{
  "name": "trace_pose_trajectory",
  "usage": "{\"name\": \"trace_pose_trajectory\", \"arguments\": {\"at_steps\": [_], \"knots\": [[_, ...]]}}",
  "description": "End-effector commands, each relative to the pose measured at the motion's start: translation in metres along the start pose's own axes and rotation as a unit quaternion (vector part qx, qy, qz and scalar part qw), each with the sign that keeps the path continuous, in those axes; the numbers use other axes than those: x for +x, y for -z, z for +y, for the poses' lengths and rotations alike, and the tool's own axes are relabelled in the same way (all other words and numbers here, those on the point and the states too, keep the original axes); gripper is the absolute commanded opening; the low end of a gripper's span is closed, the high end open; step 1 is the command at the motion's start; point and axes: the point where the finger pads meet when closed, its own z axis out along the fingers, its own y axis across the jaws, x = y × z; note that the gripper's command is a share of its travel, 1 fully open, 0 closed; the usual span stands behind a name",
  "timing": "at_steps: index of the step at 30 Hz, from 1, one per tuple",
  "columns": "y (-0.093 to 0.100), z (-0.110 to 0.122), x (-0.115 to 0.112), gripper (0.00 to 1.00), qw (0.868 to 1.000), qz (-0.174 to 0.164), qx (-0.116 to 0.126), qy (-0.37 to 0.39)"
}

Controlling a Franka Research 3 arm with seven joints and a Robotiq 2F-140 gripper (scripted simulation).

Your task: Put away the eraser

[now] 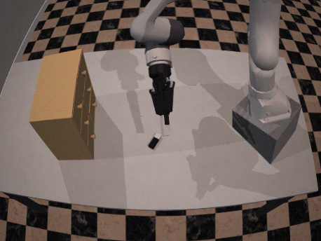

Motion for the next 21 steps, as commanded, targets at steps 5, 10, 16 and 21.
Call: {"name": "trace_pose_trajectory", "arguments": {"at_steps": [5,10,16,21], "knots": [[0.013,-0.007,0.024,0.00,0.980,0.073,0.014,0.182],[0.013,-0.007,0.024,0.00,0.970,0.087,0.016,0.224],[0.028,-0.015,0.036,0.00,0.932,0.148,0.019,0.331],[0.046,-0.025,0.044,0.00,0.896,0.195,0.018,0.398]]}}
